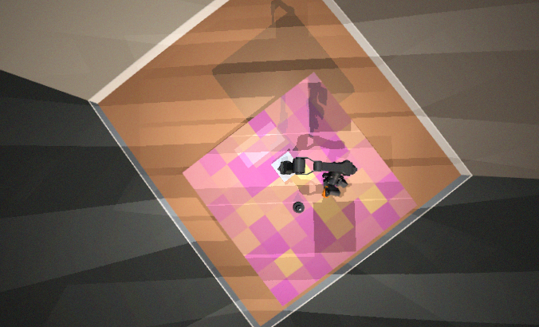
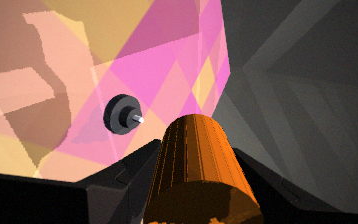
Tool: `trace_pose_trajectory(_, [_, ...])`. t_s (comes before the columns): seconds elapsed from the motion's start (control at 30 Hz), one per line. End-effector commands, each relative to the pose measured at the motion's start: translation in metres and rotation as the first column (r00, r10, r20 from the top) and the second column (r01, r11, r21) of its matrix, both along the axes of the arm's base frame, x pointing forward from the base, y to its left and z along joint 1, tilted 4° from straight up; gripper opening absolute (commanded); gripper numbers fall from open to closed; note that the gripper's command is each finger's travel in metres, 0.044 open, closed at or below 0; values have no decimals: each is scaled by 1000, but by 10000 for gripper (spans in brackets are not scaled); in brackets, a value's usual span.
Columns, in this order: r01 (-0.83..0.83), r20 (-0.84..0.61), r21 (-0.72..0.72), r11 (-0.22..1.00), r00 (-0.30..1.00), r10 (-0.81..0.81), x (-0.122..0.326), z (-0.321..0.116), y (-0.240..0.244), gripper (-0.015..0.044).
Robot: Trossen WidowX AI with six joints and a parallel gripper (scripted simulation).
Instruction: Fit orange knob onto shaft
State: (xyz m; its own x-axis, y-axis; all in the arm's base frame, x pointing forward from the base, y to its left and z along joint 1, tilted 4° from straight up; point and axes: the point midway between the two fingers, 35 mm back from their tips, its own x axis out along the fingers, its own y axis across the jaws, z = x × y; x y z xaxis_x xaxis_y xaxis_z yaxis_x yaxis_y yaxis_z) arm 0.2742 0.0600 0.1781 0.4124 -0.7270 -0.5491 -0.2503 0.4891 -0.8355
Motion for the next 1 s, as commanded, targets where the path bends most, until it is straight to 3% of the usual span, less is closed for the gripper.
trace_pose_trajectory(0.0, [-2,7,-9,1000,1000,2,0,0,0,0])
trace_pose_trajectory(0.47, [7,-130,247,969,991,26,5,-27,-6,0])
trace_pose_trajectory(0.97, [72,-290,546,835,951,108,10,-57,-13,0])
